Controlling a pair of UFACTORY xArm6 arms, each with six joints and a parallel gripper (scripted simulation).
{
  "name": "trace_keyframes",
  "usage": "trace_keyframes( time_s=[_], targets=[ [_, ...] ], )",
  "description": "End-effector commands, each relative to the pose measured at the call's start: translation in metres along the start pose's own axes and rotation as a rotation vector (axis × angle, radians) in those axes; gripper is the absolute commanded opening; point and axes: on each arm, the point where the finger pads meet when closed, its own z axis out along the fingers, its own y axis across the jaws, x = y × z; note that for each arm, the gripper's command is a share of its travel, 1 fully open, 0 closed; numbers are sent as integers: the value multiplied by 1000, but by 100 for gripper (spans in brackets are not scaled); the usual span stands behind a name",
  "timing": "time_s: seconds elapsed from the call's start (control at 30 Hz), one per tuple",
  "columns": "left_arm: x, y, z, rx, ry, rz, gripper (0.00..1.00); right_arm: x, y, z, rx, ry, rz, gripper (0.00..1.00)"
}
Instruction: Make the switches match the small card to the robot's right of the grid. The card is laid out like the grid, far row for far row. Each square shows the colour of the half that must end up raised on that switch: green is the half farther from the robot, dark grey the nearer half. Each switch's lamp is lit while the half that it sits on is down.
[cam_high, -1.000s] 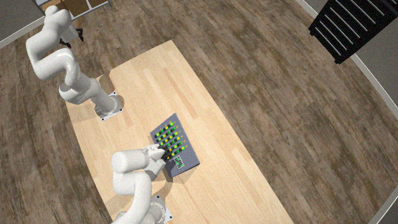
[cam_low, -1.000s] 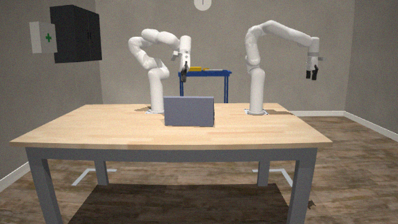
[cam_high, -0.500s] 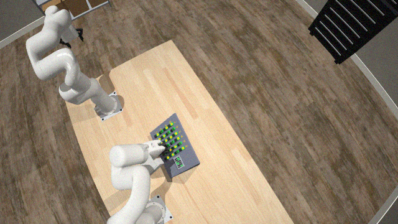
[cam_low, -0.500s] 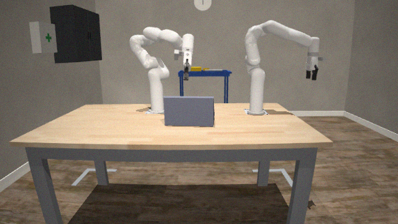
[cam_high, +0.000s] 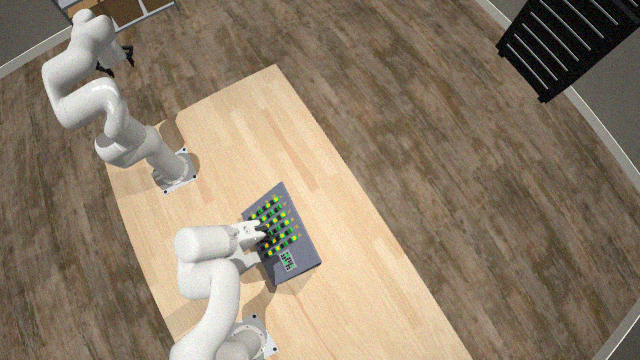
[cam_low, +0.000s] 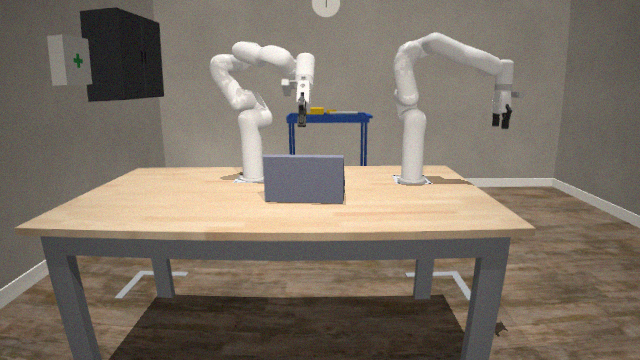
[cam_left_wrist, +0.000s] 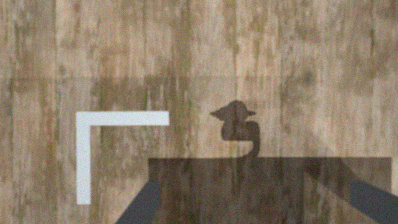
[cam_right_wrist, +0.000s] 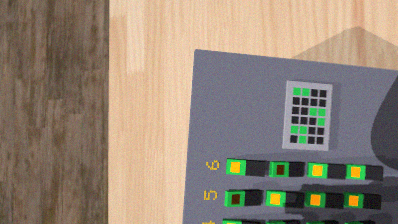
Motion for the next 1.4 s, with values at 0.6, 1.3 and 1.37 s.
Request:
trace_keyframes(
  time_s=[0.6, 1.3, 1.37],
  targets=[
    [1, 0, -2, 0, 6, 0, 100, -6, -6, -3, 10, -2, 68, 0],
    [1, 0, -2, 0, 6, 0, 100, -7, -6, 53, 10, -1, 69, 0],
    [1, 0, -2, 0, 6, 0, 100, -7, -6, 65, 10, -1, 69, 0]
  ],
)
